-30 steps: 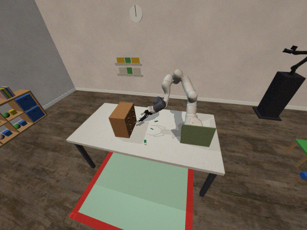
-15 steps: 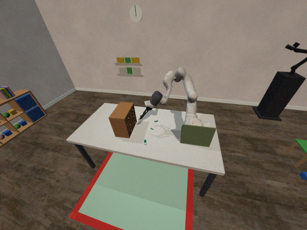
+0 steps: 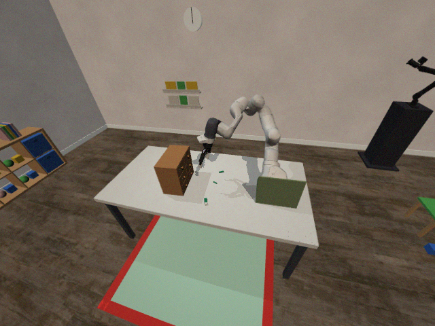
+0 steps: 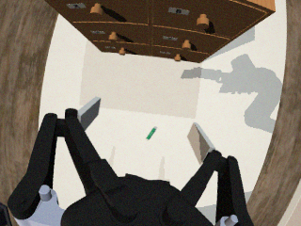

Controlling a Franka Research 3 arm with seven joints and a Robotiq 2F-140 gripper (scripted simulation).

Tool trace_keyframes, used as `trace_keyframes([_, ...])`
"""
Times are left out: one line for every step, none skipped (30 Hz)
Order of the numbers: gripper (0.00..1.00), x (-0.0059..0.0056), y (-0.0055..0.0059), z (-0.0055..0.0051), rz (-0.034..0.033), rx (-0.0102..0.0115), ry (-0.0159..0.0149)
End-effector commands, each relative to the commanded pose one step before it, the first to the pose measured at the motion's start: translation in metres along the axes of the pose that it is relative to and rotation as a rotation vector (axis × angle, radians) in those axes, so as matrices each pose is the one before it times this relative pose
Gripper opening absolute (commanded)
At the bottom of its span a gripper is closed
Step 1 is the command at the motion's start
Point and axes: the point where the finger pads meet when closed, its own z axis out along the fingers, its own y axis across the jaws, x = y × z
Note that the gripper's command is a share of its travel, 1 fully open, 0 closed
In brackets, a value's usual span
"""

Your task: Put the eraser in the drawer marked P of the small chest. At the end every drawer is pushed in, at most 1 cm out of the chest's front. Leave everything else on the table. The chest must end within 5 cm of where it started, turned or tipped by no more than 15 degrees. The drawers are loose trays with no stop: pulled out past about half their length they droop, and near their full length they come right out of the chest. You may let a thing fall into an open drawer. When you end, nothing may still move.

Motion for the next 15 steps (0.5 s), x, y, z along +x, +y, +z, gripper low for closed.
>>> trace_keyframes([1.0,-0.01635,0.01274,-0.00406,-0.16217,-0.062,-0.16598])
trace_keyframes([1.0,-0.00134,0.00011,-0.00166,0.00033,-0.00036,-0.01649])
trace_keyframes([1.0,-0.00134,0.0,-0.00155,0.00001,-0.00002,-0.01503])
trace_keyframes([1.0,-0.00129,-0.00007,-0.00142,-0.00022,0.00023,-0.01352])
trace_keyframes([1.0,-0.00105,0.00001,-0.00115,0.00004,-0.00003,-0.01152])
trace_keyframes([1.0,-0.00087,0.00004,-0.00094,0.00015,-0.00015,-0.00976])
trace_keyframes([1.0,-0.00077,0.00001,-0.00081,0.00004,-0.00004,-0.00834])
trace_keyframes([1.0,-0.00067,-0.00001,-0.00069,-0.00003,0.00003,-0.00696])
trace_keyframes([1.0,-0.00056,-0.00002,-0.00056,-0.00007,0.00006,-0.00564])
trace_keyframes([1.0,-0.00045,-0.00002,-0.00044,-0.00008,0.00007,-0.0044])
trace_keyframes([1.0,0.0,0.0,0.0,0.0,0.0,0.0])
trace_keyframes([1.0,0.0,0.0,0.0,0.0,0.0,0.0])
trace_keyframes([1.0,-0.00034,-0.00002,-0.00033,-0.00007,0.00007,-0.00327])
trace_keyframes([1.0,-0.00024,-0.00002,-0.00023,-0.00006,0.00005,-0.00227])
trace_keyframes([1.0,-0.00015,-0.00001,-0.00014,-0.00004,0.00004,-0.00143])
